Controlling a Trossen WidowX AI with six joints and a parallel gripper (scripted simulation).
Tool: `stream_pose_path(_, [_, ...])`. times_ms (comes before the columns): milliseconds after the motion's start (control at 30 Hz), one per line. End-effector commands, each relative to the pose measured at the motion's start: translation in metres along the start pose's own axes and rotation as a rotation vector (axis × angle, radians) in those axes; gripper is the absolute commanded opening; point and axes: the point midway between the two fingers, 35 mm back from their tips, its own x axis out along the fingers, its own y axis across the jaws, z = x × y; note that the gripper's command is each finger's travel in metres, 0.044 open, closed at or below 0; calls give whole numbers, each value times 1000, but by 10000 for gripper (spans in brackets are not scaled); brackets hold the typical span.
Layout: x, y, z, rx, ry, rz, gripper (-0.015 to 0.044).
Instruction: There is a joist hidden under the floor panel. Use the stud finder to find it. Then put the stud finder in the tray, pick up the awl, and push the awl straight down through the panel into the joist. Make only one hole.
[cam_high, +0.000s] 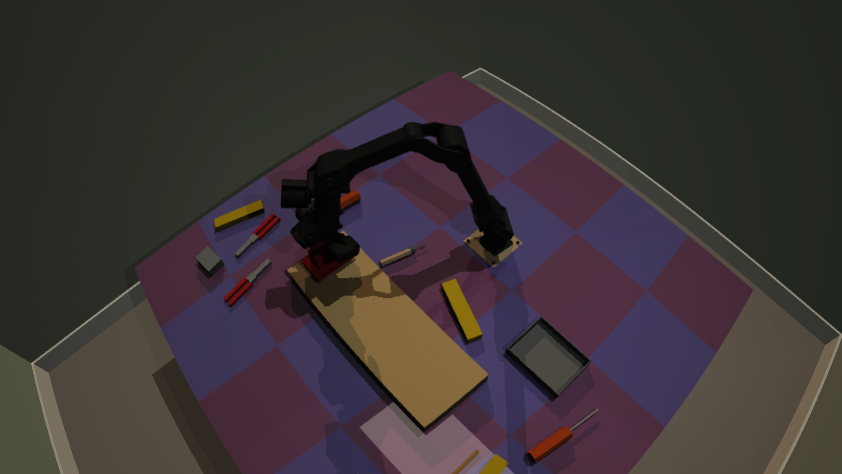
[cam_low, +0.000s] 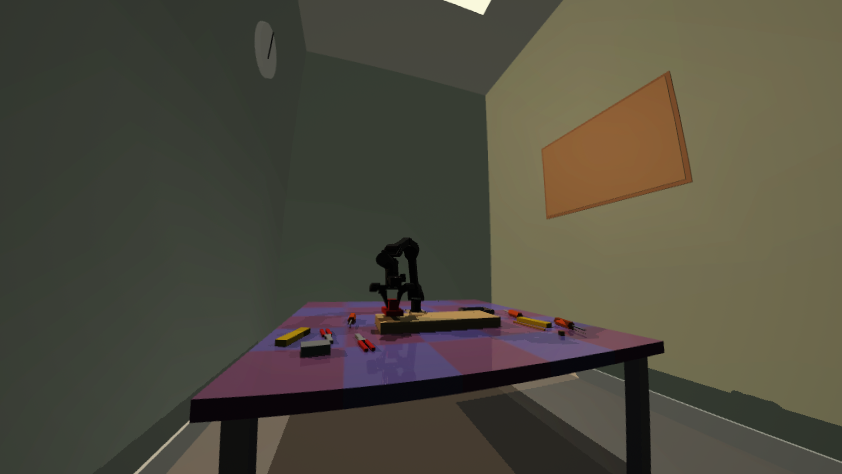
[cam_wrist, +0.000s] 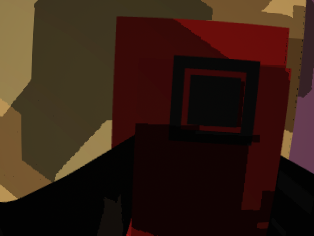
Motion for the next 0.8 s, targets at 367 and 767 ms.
stream_pose_path(367, [14,0,-5,3,1,-3,0])
stream_pose_path(767, [15,31,-4,4,1,0,0])
